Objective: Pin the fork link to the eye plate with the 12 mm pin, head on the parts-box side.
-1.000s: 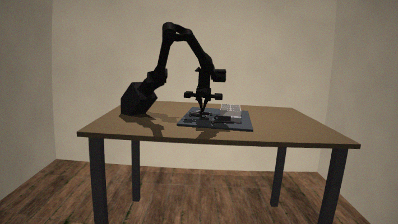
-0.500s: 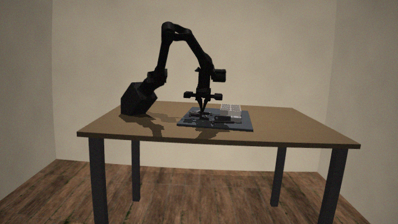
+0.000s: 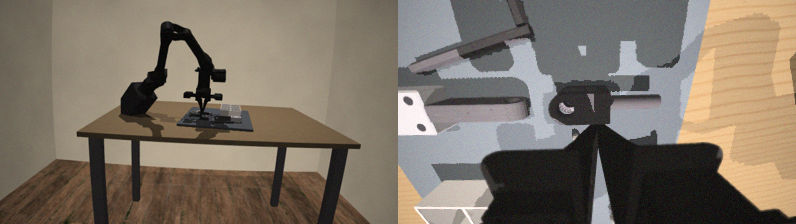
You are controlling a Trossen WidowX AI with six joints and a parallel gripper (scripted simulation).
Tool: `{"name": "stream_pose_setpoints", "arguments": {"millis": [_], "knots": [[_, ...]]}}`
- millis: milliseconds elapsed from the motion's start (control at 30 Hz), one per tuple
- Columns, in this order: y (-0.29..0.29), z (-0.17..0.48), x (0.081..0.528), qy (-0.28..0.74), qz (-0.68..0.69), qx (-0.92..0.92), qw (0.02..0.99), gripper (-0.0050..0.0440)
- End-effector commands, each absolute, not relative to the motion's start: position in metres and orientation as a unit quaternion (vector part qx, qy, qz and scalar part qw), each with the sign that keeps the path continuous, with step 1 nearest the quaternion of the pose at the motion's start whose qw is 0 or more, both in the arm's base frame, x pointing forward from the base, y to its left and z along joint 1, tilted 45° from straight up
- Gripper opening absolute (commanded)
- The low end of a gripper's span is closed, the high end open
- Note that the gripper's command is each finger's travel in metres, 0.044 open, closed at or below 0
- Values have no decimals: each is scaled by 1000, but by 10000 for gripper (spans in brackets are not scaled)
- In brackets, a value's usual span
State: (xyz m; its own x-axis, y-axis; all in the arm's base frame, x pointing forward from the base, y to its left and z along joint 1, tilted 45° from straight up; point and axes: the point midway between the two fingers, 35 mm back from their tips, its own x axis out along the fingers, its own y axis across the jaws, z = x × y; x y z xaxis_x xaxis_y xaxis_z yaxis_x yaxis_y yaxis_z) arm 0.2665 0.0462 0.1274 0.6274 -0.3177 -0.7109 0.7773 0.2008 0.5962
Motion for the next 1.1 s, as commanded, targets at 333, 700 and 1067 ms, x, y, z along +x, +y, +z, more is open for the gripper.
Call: {"name": "stream_pose_setpoints", "arguments": {"millis": [333,700,1067], "knots": [[43,130,266,223,-369,514,742,0],[41,133,264,223,-369,514,742,0],[39,135,263,223,-369,514,742,0]]}}
